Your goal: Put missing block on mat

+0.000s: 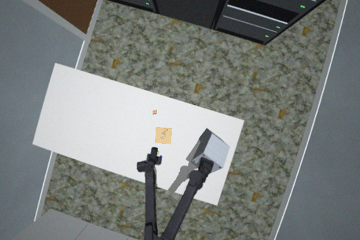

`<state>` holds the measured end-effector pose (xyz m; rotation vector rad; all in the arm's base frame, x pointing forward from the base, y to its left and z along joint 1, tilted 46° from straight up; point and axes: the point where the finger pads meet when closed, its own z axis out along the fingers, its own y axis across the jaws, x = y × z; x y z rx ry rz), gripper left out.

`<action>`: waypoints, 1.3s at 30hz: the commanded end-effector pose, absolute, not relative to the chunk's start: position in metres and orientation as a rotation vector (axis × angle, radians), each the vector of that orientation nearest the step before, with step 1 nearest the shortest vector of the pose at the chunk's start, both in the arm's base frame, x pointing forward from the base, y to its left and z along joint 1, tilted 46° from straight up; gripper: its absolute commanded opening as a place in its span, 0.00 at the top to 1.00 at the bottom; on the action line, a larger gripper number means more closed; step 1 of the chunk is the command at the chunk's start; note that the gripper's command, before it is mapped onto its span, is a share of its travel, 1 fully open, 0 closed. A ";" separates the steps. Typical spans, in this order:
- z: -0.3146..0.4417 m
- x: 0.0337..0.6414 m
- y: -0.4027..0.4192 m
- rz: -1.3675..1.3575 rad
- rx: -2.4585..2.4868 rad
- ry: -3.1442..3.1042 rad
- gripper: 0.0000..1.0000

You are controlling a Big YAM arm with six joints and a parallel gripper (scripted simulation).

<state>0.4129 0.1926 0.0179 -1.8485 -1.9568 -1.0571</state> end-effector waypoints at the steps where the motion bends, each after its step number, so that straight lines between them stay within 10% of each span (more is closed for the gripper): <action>1: 0.028 0.431 0.182 -1.110 -1.905 -1.913 0.36; 39: 0.026 0.423 0.191 -1.096 -1.879 -1.927 0.36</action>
